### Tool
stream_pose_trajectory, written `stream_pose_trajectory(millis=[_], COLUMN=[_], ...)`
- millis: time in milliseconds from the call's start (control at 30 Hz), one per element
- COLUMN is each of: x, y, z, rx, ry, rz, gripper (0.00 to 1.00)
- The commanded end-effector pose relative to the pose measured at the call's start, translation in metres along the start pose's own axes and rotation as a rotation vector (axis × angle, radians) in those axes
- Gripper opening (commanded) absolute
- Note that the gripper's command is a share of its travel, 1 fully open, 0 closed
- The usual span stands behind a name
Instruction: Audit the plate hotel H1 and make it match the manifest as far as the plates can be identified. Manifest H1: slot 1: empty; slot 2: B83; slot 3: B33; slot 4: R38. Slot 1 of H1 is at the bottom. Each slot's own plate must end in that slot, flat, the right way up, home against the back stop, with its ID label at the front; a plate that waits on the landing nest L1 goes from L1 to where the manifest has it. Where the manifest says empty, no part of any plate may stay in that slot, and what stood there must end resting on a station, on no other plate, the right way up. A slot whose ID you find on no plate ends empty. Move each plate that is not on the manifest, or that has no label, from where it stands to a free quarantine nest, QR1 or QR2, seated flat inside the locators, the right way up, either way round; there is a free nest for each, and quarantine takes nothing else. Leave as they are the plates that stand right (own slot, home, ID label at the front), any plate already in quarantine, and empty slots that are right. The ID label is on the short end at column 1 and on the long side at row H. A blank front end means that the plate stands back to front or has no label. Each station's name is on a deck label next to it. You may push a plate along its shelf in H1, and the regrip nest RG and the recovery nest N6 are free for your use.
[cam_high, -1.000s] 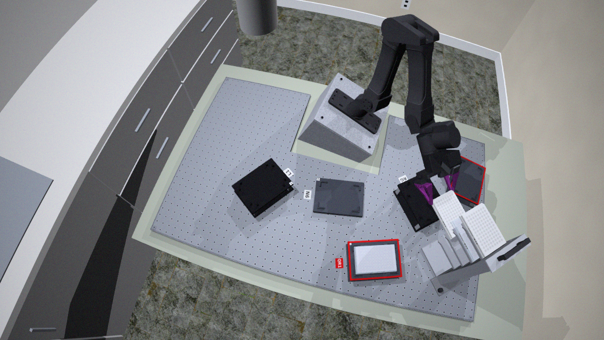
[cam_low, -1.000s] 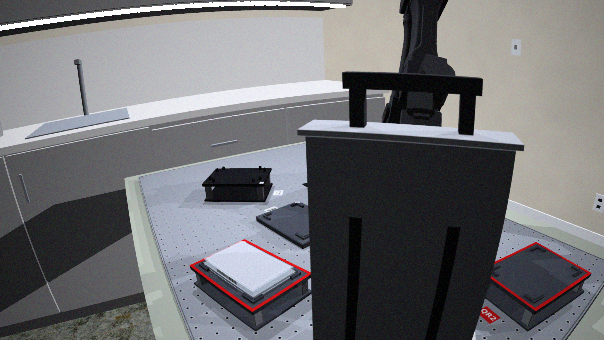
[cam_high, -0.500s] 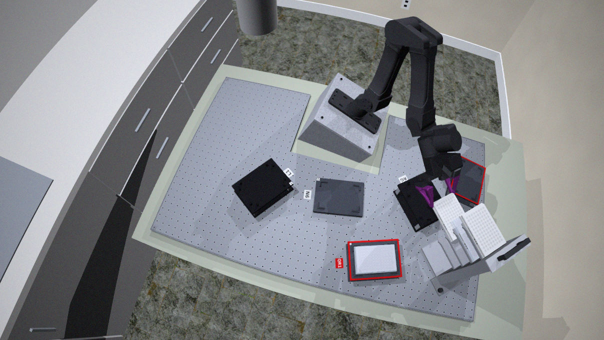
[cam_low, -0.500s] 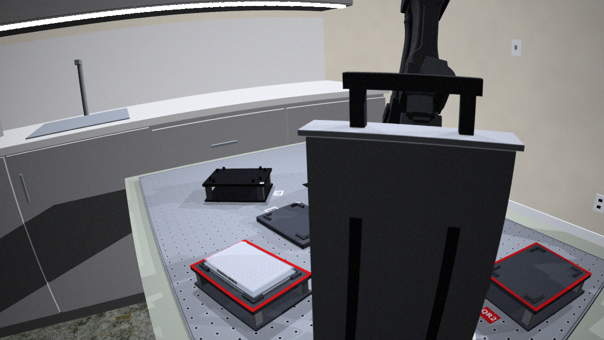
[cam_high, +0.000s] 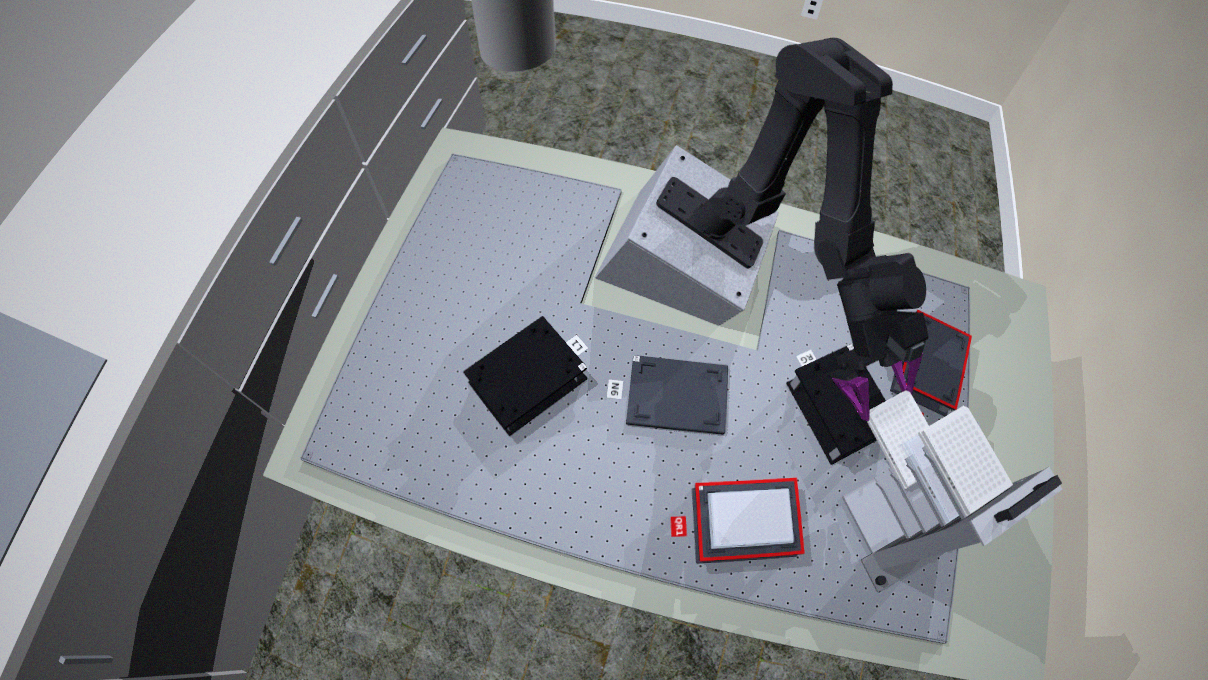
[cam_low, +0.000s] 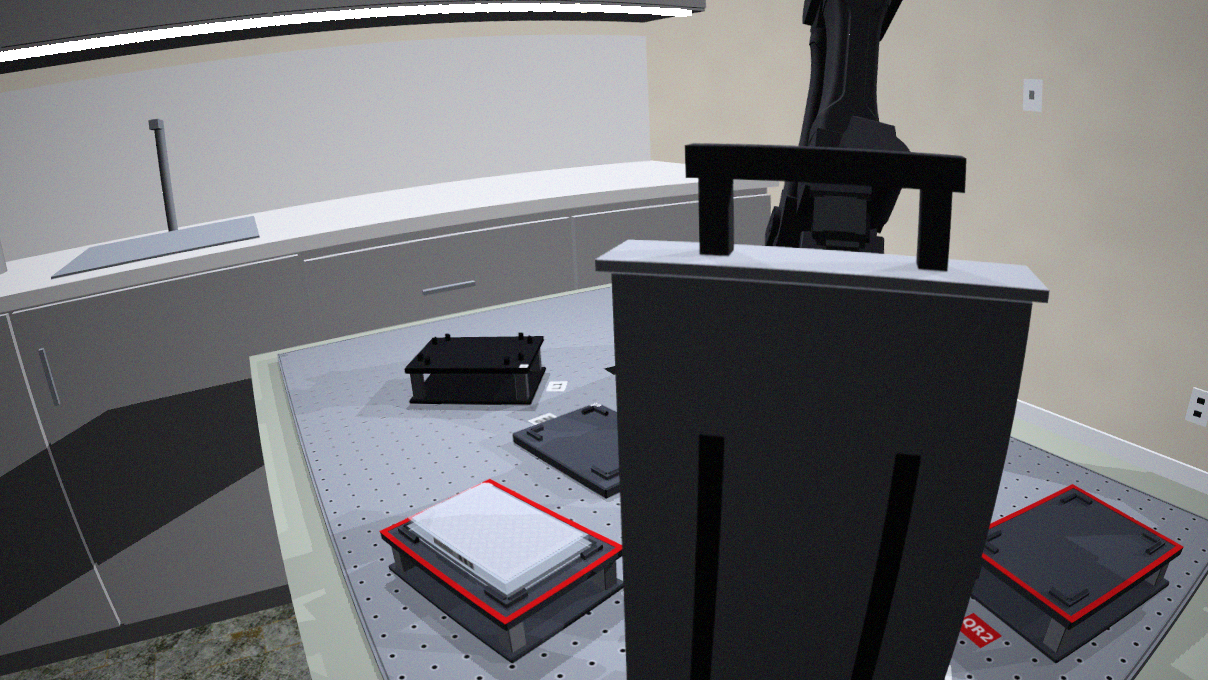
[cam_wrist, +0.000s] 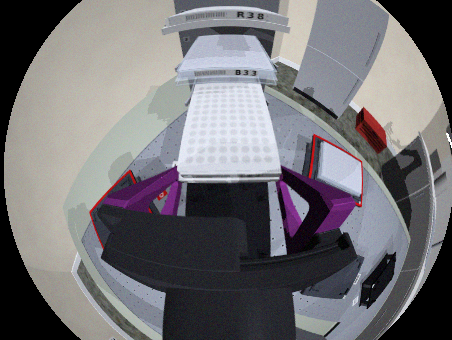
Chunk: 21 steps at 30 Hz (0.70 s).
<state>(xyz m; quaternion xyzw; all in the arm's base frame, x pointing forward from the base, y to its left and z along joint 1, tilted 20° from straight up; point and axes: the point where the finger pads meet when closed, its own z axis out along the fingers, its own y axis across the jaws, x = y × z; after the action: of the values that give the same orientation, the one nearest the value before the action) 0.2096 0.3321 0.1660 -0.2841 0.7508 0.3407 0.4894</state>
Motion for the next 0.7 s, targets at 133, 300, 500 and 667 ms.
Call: stream_pose_trajectory(millis=[133,300,500,667], x=[-0.028,-0.029,-0.03,-0.031], y=[0.0,0.0,0.0,0.0], z=[0.009,0.011,0.014,0.017], rx=[0.002,0.001,0.001,0.002], ry=[-0.072,-0.072,-0.072,-0.072], rz=[0.0,0.0,0.0,0.0], gripper=[0.86,0.86,0.86,0.86])
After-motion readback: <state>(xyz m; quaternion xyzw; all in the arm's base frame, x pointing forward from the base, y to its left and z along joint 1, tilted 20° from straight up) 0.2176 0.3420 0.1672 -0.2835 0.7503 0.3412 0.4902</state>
